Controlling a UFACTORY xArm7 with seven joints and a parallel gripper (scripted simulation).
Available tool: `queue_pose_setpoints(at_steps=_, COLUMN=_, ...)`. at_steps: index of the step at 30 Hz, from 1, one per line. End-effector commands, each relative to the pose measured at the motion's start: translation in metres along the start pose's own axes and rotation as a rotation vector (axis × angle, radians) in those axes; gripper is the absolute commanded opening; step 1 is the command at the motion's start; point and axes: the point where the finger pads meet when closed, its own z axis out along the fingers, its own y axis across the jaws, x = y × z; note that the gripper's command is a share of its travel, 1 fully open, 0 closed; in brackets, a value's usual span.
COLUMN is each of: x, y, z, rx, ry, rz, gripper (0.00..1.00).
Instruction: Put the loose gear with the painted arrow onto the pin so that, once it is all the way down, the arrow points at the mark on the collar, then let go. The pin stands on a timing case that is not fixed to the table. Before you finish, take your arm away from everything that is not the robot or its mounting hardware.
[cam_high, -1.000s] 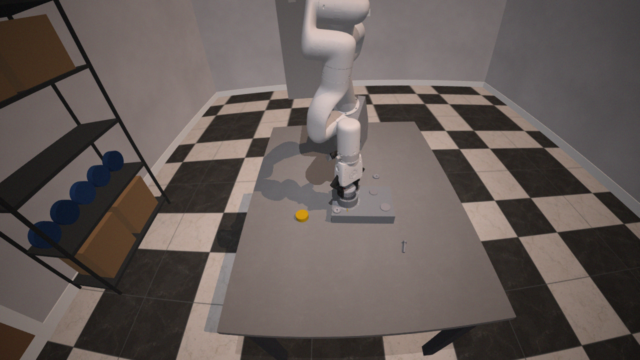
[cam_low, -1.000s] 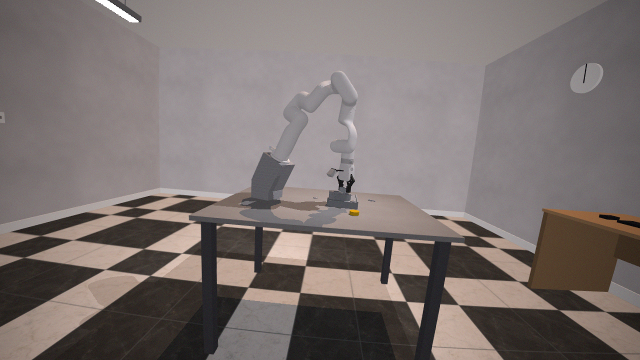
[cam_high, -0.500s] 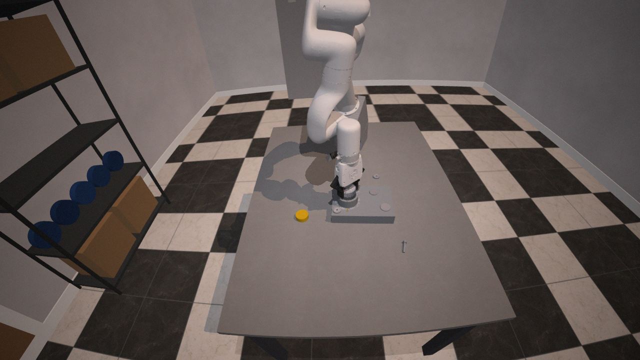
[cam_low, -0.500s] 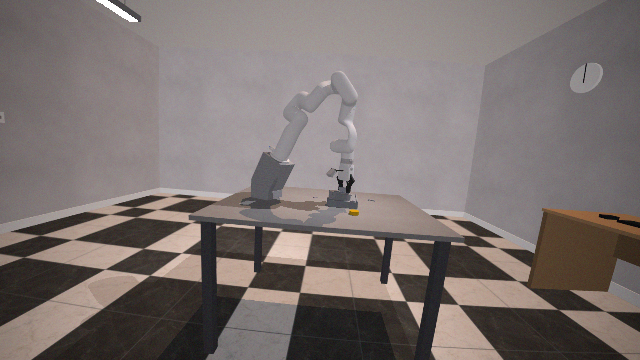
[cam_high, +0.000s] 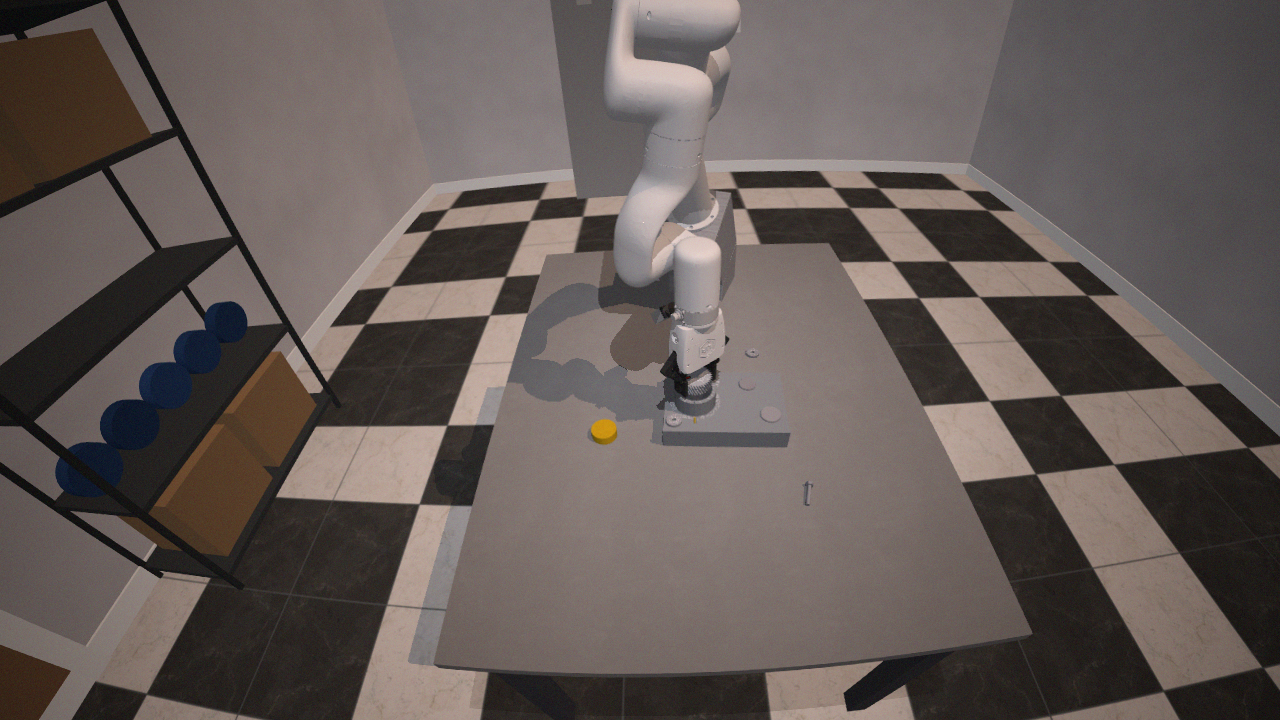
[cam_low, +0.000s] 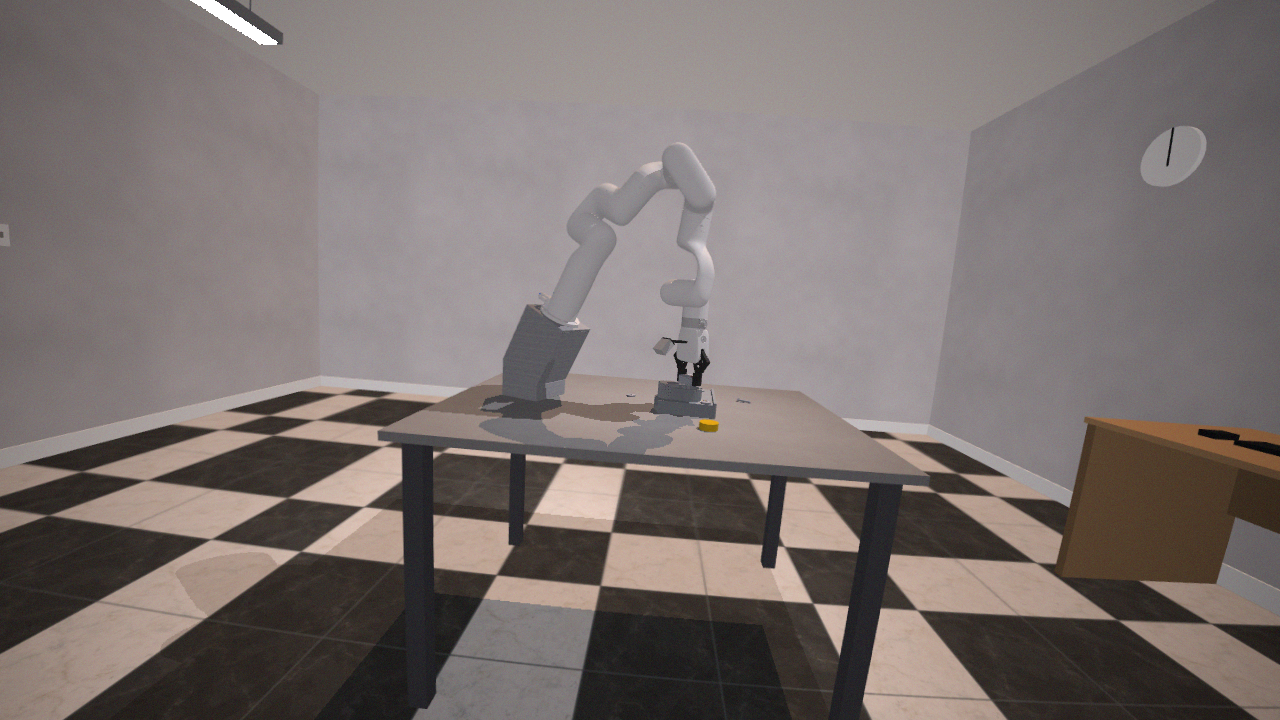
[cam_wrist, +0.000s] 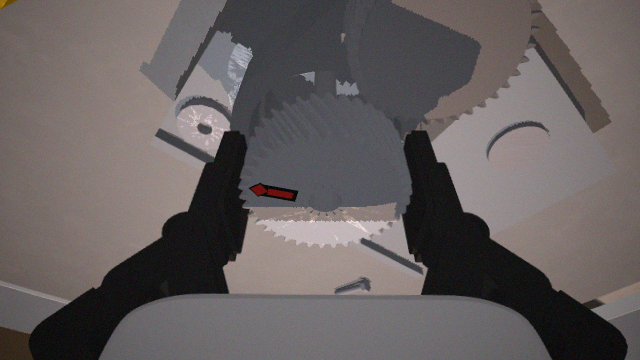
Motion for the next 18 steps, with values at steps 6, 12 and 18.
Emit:
queue_pose_setpoints(at_steps=6, x=-0.0008, y=-0.0004, z=-0.0004, rx=0.0, ry=-0.002, rz=0.0, gripper=1.0)
queue_pose_setpoints(at_steps=12, x=-0.0008, y=-0.0004, z=-0.0004, rx=0.0, ry=-0.002, rz=0.0, gripper=1.0)
queue_pose_setpoints(at_steps=18, x=-0.0008, y=-0.0004, z=-0.0004, rx=0.0, ry=-0.002, rz=0.0, gripper=1.0)
